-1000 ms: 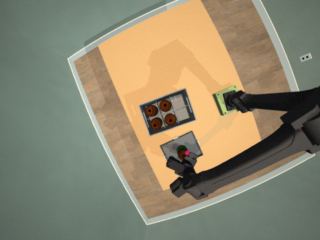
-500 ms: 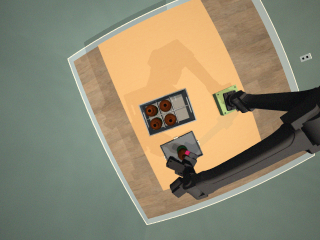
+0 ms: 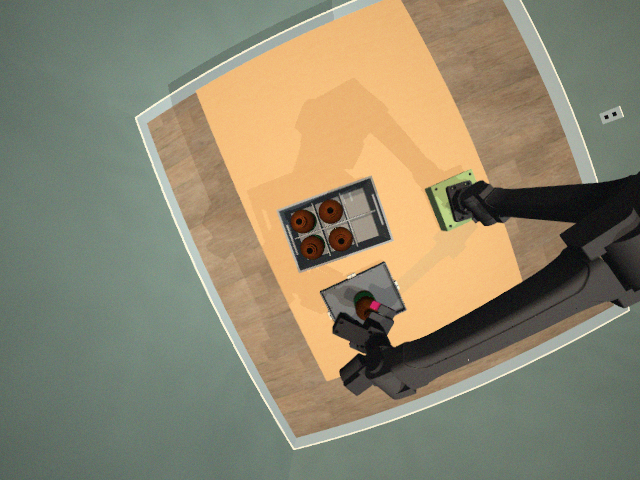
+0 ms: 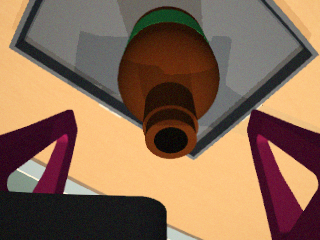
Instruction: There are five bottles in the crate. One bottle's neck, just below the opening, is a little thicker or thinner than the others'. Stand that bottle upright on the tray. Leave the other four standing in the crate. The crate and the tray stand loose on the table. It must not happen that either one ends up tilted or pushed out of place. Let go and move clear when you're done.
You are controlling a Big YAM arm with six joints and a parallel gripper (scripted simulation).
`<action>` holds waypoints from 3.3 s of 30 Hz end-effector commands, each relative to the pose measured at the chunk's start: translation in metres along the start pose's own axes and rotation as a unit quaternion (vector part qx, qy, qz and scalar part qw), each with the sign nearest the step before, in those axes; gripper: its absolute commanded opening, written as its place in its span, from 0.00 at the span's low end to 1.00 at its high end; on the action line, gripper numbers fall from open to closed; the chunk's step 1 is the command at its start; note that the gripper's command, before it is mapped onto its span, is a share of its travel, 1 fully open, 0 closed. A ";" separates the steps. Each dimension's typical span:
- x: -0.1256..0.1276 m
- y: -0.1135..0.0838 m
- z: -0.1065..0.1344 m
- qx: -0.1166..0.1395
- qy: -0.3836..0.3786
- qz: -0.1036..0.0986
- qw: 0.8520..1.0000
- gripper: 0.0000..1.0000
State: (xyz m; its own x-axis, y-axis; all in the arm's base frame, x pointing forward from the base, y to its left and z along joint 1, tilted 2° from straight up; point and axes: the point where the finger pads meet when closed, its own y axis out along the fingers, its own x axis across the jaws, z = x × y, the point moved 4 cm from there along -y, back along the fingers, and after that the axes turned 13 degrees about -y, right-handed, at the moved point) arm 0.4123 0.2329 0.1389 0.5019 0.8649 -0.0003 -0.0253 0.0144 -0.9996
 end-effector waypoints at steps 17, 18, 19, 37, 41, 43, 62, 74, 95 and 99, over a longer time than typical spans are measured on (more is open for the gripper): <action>0.002 -0.006 0.006 -0.001 -0.001 -0.004 1.000 1.00; 0.003 -0.011 0.005 -0.003 -0.001 -0.007 1.000 1.00; 0.006 -0.017 0.004 -0.006 -0.001 -0.012 1.000 1.00; 0.014 -0.061 -0.003 -0.017 -0.002 -0.030 0.999 1.00; 0.014 -0.063 -0.005 -0.013 -0.001 -0.023 1.000 1.00; 0.013 -0.069 -0.005 -0.013 -0.001 -0.023 1.000 1.00; 0.011 -0.098 -0.007 -0.012 -0.001 -0.022 1.000 1.00; 0.010 -0.106 -0.007 -0.015 -0.001 -0.026 1.000 1.00; 0.010 -0.106 -0.007 -0.015 -0.001 -0.026 1.000 0.00; 0.010 -0.106 -0.007 -0.015 -0.001 -0.026 1.000 0.00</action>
State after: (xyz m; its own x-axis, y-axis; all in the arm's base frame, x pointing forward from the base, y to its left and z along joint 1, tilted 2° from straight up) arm 0.4073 0.2301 0.2087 0.5017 0.8648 -0.0203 -0.0456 0.0030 -0.9990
